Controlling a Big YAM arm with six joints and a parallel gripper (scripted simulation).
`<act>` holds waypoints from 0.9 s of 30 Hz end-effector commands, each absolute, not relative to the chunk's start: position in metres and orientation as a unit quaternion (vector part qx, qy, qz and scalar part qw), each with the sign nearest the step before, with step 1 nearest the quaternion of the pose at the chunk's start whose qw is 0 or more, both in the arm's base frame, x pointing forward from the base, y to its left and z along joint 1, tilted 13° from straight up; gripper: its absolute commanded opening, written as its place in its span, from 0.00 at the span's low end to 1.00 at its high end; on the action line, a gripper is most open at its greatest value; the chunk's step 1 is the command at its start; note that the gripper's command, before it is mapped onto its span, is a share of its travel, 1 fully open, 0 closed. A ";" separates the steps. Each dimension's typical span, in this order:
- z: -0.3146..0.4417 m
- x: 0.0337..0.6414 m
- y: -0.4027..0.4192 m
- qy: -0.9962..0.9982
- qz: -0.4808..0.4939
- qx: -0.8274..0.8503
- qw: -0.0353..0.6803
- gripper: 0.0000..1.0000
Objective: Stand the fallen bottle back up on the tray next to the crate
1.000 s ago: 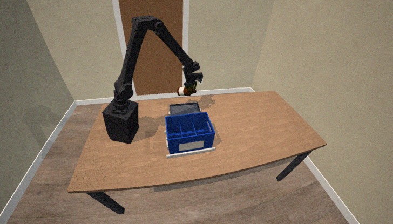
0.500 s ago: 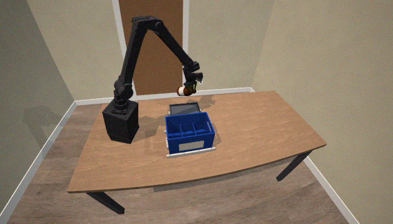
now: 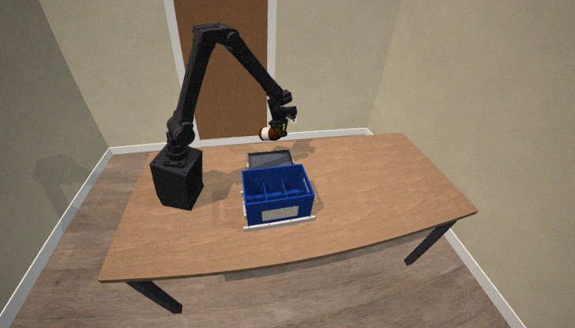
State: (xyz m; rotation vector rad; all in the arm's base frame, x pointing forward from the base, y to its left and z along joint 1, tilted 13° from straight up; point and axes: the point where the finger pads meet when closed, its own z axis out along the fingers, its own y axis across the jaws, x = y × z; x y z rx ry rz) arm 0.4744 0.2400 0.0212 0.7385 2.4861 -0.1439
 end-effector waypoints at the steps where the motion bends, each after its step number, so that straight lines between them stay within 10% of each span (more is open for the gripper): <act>1: 0.053 0.484 0.255 0.914 -0.020 0.279 0.295 0.00; 27: 0.055 0.484 0.259 0.894 -0.033 0.277 0.350 0.00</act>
